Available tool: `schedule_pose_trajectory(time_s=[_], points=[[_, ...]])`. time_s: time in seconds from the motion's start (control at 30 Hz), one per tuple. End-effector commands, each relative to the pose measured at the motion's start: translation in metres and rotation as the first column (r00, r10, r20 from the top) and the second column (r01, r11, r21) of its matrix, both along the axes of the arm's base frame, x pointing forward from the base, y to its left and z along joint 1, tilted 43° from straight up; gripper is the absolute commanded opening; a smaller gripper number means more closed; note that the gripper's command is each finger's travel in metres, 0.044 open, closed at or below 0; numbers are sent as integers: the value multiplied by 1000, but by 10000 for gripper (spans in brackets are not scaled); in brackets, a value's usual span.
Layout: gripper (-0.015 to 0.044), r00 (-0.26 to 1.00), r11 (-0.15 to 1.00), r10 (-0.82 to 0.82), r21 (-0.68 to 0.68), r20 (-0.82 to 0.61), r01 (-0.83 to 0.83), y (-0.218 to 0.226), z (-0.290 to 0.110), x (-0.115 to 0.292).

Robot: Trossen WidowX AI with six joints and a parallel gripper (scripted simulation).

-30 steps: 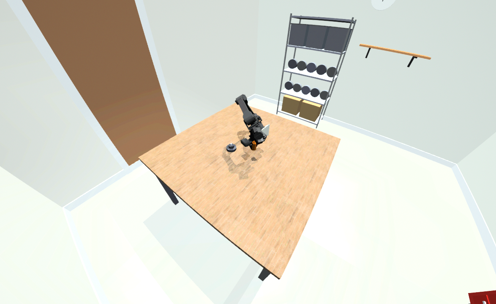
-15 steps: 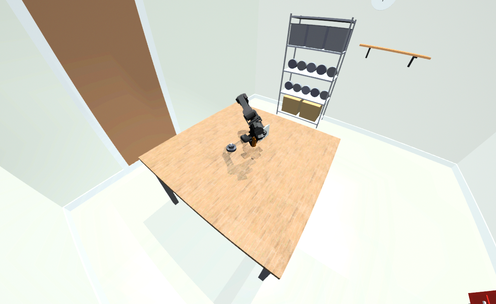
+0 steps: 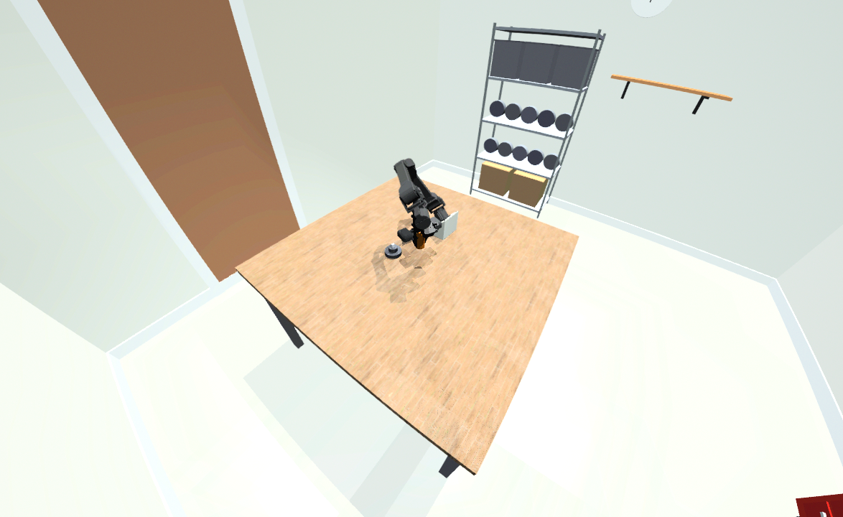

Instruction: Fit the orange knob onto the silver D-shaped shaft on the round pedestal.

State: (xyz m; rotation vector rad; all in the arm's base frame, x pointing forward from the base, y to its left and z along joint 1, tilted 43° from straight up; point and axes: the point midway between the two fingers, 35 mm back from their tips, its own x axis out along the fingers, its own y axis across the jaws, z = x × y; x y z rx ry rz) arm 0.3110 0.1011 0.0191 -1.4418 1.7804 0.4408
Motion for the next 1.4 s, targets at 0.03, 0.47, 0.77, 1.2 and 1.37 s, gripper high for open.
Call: schedule_pose_trajectory(time_s=[0.03,0.47,0.77,1.2,1.37], points=[[0,1000,1000,12,7,10,-12,-11,11,5],[0,1000,1000,12,10,9,-12,-49,31,9],[0,1000,1000,9,10,6,-10,-75,43,9],[0,1000,1000,9,-4,9,-9,-112,62,5],[0,1000,1000,8,-12,10,-8,-127,69,2]])
